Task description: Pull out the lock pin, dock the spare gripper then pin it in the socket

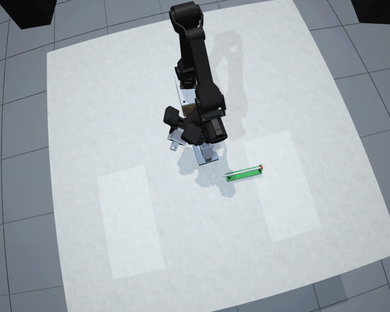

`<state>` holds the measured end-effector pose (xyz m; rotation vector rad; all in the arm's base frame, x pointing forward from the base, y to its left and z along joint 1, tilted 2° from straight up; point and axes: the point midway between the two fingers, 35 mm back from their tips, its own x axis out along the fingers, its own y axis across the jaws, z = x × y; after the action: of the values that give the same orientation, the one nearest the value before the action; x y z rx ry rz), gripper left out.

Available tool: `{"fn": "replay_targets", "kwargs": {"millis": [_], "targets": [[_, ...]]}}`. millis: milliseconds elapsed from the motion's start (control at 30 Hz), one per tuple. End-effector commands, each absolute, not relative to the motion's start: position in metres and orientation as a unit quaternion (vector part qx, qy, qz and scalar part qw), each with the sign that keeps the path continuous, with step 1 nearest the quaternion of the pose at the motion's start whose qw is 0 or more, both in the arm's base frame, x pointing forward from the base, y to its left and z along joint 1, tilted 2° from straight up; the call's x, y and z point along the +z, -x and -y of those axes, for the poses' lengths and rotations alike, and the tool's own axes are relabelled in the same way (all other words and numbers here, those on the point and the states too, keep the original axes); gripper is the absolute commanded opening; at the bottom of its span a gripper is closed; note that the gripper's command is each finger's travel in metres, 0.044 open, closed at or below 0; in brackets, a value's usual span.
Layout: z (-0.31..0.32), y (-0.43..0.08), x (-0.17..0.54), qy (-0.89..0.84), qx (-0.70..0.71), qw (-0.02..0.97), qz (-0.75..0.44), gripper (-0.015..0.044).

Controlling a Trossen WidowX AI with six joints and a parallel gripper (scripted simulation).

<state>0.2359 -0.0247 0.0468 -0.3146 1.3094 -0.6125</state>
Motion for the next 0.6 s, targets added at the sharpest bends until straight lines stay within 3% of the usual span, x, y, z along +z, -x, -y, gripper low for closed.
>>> {"fn": "replay_targets", "kwargs": {"millis": [0,567], "targets": [[0.02,-0.234,0.05,0.196,-0.258,0.73,-0.601,0.0],[-0.005,-0.221,0.061,0.428,-0.141,0.655,-0.607,0.0]]}}
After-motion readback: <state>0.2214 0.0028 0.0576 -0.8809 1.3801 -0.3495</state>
